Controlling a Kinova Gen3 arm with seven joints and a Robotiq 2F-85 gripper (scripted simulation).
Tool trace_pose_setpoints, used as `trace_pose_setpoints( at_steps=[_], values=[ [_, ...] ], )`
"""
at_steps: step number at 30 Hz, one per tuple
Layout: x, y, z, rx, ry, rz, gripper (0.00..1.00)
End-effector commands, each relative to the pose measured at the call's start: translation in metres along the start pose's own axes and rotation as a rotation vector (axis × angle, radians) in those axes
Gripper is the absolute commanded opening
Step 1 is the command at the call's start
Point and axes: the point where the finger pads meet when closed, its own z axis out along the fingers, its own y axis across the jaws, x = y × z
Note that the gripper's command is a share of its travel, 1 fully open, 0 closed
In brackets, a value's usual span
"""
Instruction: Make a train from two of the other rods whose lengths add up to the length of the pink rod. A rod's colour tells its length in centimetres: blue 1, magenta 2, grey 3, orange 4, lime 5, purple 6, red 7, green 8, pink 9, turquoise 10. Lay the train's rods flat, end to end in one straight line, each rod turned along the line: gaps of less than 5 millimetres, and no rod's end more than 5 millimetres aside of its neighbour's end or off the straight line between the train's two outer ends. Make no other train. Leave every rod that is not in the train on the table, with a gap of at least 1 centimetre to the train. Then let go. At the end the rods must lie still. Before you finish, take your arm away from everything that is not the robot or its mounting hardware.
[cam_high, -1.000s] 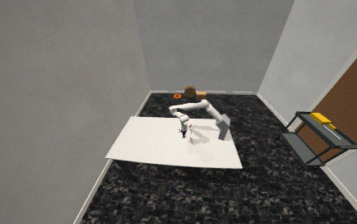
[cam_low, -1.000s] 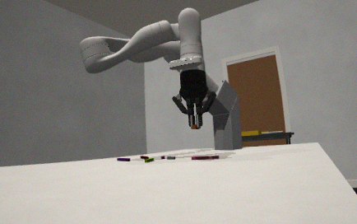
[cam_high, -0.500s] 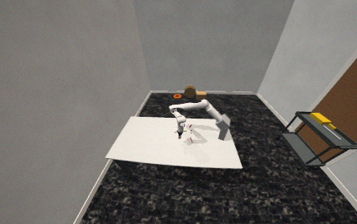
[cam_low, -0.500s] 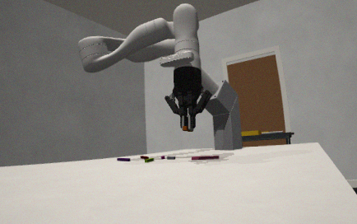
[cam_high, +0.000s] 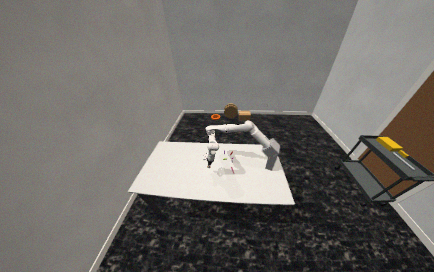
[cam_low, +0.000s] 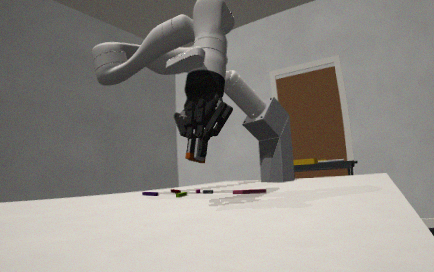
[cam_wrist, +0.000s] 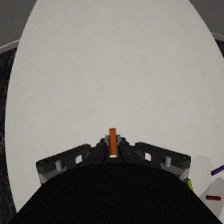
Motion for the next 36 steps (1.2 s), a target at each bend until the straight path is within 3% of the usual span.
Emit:
trace_pose_setpoints(
  at_steps=[1,3,5,13,20,22,29,36],
  values=[
    [0.030,0.006,0.006,-0.023,0.029,0.058,0.05],
    [0.052,0.009,0.010,-0.031,0.055,0.099,0.05],
    [0.052,0.009,0.010,-0.031,0.055,0.099,0.05],
    [0.152,0.030,0.017,-0.066,0.175,0.275,0.05],
    [0.244,0.060,0.011,-0.091,0.291,0.428,0.05],
    [0.244,0.060,0.011,-0.091,0.291,0.428,0.05],
    [0.337,0.099,-0.010,-0.105,0.417,0.578,0.05],
    [0.417,0.138,-0.043,-0.104,0.539,0.702,0.05]
  ],
)
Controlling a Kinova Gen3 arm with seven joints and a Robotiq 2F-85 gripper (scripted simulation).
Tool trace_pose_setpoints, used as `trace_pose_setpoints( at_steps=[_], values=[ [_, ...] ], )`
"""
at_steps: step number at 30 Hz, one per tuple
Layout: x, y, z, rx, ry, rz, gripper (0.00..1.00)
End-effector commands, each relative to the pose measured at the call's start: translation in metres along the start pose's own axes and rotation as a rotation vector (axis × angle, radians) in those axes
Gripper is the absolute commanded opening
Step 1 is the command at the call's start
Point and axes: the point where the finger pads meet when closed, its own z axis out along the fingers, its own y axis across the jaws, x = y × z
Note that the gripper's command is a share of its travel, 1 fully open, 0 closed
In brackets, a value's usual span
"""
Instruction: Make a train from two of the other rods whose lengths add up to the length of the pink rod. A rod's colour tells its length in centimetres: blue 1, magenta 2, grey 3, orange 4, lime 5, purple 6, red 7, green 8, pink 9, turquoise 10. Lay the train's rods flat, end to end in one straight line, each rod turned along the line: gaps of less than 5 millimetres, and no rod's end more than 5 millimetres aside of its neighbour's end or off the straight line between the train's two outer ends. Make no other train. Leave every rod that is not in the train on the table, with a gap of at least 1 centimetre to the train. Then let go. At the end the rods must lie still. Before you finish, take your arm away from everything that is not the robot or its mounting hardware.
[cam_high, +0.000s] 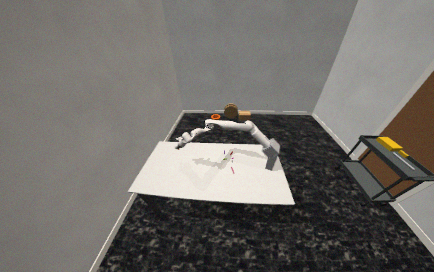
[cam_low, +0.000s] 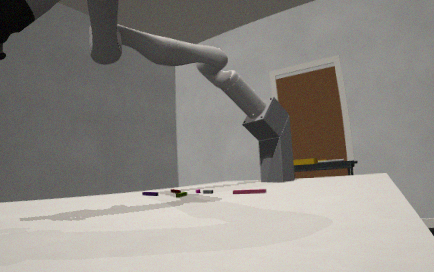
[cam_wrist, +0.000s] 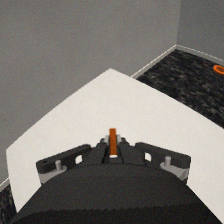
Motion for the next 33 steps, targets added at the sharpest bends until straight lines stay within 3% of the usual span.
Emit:
trace_pose_setpoints(
  at_steps=[1,3,10,17,20,23,33],
  values=[
    [0.043,-0.012,0.001,0.001,0.044,0.059,0.05],
    [0.043,-0.012,0.001,0.001,0.044,0.059,0.05],
    [0.143,-0.032,-0.003,0.034,0.165,0.182,0.05],
    [0.228,-0.051,-0.022,0.086,0.270,0.272,0.05],
    [0.240,-0.054,-0.026,0.095,0.284,0.283,0.05],
    [0.282,-0.066,-0.044,0.133,0.338,0.319,0.05],
    [0.368,-0.103,-0.107,0.255,0.459,0.371,0.05]
  ],
)
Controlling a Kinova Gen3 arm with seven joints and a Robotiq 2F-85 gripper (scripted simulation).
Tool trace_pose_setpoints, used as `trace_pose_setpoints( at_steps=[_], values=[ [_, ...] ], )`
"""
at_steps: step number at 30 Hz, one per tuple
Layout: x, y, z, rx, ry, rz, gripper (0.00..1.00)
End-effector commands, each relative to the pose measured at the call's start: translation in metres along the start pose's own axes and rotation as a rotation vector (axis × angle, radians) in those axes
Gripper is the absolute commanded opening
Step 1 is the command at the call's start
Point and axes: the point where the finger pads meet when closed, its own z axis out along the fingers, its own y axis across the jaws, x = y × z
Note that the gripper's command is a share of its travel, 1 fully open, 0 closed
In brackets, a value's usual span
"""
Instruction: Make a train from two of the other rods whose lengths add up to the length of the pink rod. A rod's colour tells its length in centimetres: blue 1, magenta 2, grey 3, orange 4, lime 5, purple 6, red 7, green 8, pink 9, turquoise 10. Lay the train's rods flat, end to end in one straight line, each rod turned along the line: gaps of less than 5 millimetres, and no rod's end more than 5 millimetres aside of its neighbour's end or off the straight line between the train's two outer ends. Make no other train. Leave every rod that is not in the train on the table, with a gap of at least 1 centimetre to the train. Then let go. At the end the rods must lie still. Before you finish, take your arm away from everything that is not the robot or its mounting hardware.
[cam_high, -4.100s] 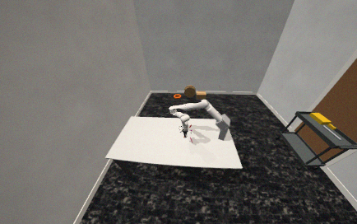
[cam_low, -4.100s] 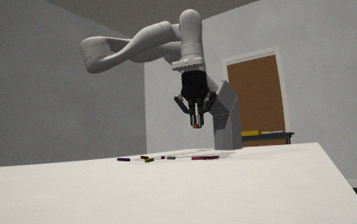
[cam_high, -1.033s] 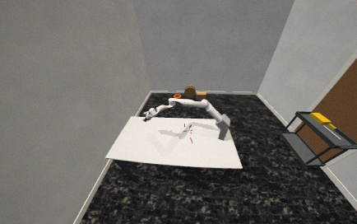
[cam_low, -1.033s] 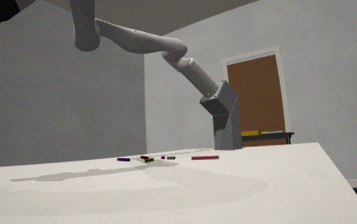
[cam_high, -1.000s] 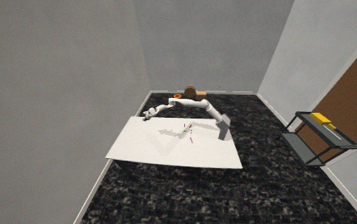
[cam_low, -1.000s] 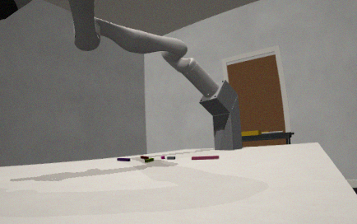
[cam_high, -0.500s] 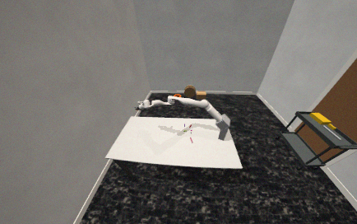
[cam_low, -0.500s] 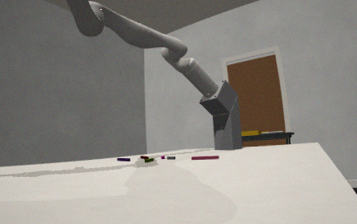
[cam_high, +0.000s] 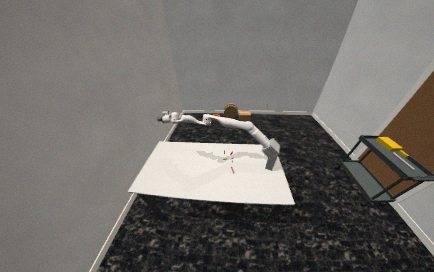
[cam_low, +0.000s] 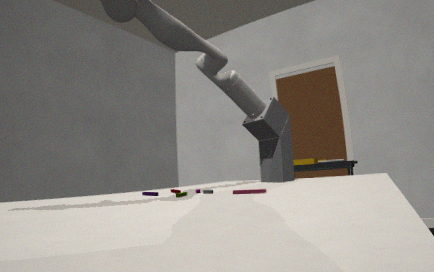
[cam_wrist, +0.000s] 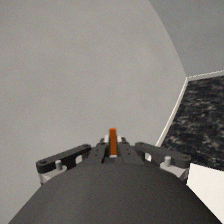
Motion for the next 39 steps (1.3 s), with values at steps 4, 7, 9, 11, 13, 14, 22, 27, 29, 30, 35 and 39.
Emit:
trace_pose_setpoints(
  at_steps=[4,7,9,11,13,14,22,27,29,30,35,39],
  values=[
    [0.027,-0.044,-0.019,0.049,0.011,0.051,0.05],
    [0.050,-0.075,-0.033,0.110,0.040,0.058,0.05],
    [0.059,-0.091,-0.042,0.143,0.052,0.059,0.05],
    [0.067,-0.107,-0.052,0.176,0.063,0.057,0.05],
    [0.073,-0.123,-0.063,0.210,0.072,0.053,0.05],
    [0.076,-0.130,-0.068,0.227,0.076,0.049,0.05],
    [0.082,-0.181,-0.113,0.349,0.091,0.012,0.05],
    [0.064,-0.227,-0.167,0.477,0.086,-0.059,0.05],
    [0.051,-0.242,-0.190,0.528,0.078,-0.097,0.05],
    [0.043,-0.249,-0.202,0.554,0.073,-0.118,0.05],
    [-0.009,-0.272,-0.258,0.670,0.035,-0.233,0.05],
    [-0.035,-0.275,-0.280,0.713,0.015,-0.287,0.05]
  ],
)
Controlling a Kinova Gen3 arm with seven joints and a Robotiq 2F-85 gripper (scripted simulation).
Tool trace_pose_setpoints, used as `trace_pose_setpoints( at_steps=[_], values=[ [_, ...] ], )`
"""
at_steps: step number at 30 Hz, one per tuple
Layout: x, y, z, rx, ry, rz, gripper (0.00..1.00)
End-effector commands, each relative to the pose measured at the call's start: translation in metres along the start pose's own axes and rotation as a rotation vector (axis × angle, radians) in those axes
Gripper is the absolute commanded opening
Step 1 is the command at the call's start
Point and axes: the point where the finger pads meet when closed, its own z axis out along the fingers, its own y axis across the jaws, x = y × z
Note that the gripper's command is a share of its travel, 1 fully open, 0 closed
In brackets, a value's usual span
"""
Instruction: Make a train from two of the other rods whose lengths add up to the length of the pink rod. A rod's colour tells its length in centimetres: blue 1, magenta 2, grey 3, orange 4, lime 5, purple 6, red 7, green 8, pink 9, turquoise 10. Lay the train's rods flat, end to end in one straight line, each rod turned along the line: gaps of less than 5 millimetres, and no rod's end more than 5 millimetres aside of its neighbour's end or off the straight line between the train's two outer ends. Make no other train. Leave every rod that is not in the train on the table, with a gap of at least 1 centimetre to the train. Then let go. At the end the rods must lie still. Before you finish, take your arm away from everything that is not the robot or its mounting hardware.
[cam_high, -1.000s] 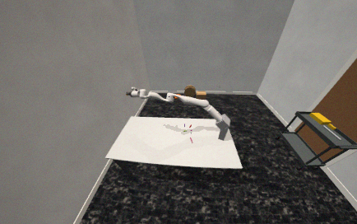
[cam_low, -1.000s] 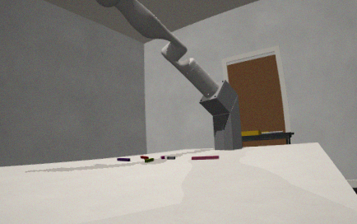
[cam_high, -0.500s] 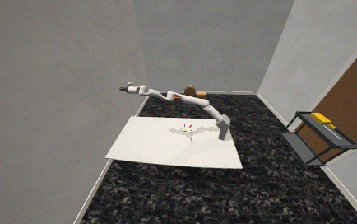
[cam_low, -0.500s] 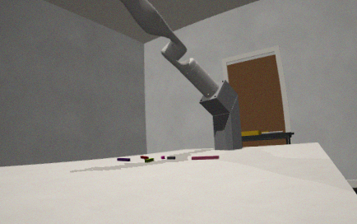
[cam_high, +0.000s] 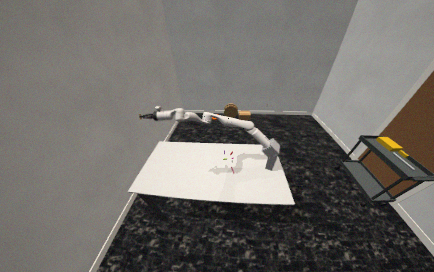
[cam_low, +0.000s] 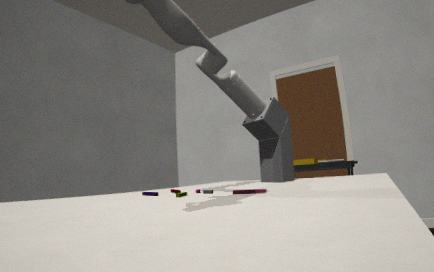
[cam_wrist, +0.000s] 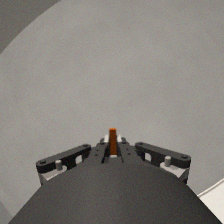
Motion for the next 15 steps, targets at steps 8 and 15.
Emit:
trace_pose_setpoints(
  at_steps=[8,15],
  values=[
    [-0.106,-0.063,-0.065,0.182,-0.137,-0.199,0.05],
    [-0.179,-0.080,-0.109,0.268,-0.242,-0.314,0.05]
  ],
)
